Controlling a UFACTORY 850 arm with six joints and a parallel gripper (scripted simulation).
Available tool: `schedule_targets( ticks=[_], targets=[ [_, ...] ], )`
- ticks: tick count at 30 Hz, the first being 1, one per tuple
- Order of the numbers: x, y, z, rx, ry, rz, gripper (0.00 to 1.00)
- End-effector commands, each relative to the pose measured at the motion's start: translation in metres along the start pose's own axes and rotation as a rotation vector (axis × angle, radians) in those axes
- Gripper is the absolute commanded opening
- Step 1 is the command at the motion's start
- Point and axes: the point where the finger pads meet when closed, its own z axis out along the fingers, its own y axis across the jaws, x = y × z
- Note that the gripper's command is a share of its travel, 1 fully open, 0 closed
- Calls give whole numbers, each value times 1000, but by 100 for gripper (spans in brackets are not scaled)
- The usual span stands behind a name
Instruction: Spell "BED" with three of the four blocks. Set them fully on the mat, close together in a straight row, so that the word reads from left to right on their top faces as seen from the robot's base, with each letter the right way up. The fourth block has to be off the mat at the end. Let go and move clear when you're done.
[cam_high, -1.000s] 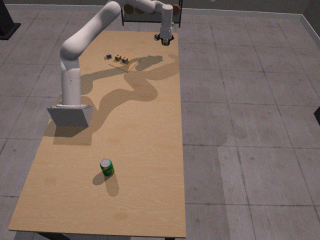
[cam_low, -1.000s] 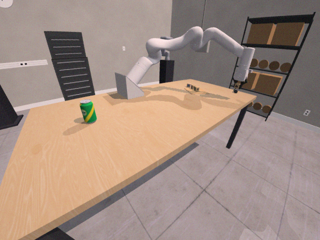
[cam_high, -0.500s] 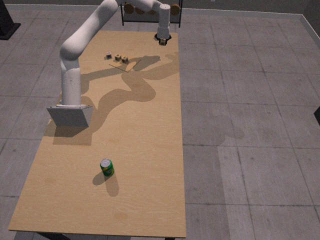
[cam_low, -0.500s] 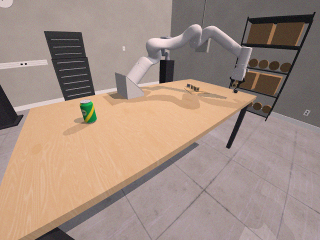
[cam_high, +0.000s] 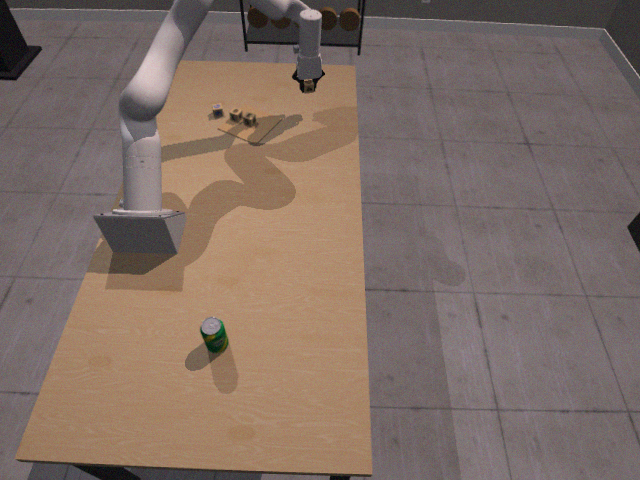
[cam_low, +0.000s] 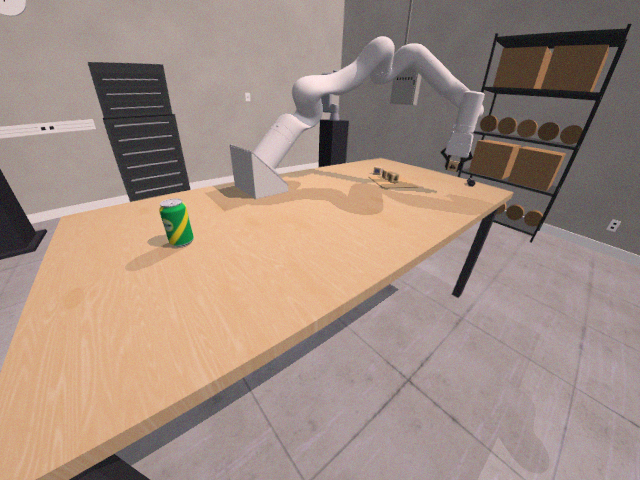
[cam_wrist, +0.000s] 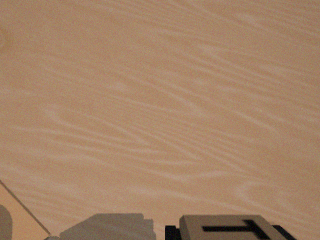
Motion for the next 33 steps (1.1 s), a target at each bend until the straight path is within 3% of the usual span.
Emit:
schedule_targets(
  ticks=[1, 9, 11, 13, 24, 33],
  targets=[
    [-3, -29, -2, -23, 20, -137, 41],
    [-17, -87, -1, -26, 14, -370, 41],
    [-17, -87, -1, -26, 14, -370, 41],
    [-25, -113, -1, -27, 8, -472, 41],
    [-59, -196, 4, -22, -17, -764, 41],
    [-68, -215, 6, -18, -24, -831, 41]
  ],
)
